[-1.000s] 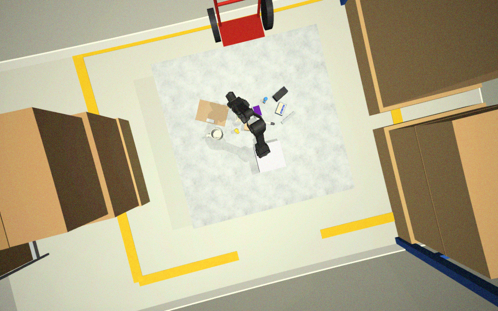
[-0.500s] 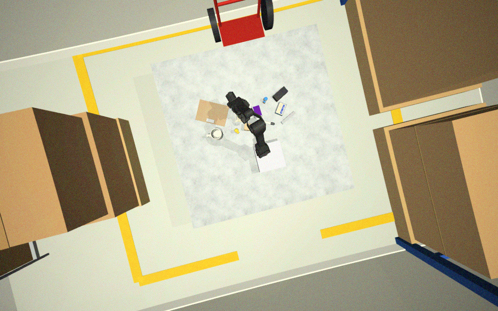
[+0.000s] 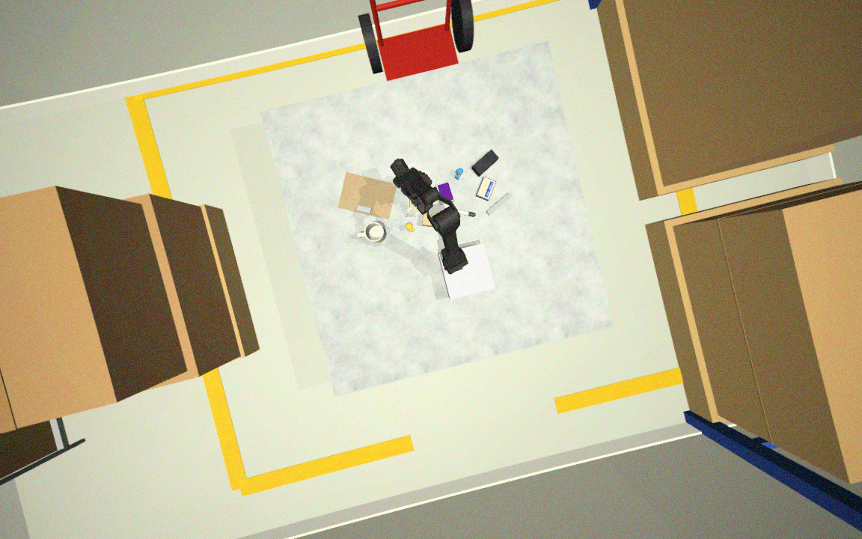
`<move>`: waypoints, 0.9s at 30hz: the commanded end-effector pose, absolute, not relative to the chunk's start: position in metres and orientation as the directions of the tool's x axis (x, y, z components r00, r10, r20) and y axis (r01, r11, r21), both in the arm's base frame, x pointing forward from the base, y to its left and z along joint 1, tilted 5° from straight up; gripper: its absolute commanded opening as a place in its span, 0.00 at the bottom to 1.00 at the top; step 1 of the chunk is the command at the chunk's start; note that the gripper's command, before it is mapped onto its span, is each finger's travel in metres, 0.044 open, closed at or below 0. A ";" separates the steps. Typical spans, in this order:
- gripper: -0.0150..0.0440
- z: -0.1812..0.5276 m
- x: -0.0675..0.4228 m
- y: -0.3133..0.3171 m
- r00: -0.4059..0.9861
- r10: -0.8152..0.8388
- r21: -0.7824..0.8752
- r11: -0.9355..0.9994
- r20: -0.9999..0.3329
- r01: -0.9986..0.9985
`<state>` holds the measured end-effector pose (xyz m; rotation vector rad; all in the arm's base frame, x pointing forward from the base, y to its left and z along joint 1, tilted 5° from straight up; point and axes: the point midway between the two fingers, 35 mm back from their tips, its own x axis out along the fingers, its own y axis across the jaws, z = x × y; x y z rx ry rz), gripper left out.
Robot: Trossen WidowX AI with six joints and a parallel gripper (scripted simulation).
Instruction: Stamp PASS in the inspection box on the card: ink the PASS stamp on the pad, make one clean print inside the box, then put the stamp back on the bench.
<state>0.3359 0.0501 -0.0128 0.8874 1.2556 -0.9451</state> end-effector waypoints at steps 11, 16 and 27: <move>0.25 -0.005 0.336 0.050 0.068 -0.091 0.030 0.365 -0.994 0.931; 0.25 0.003 0.336 0.051 0.068 -0.091 0.030 0.365 -0.994 0.931; 0.25 0.020 0.335 0.052 0.068 -0.091 0.030 0.365 -0.994 0.931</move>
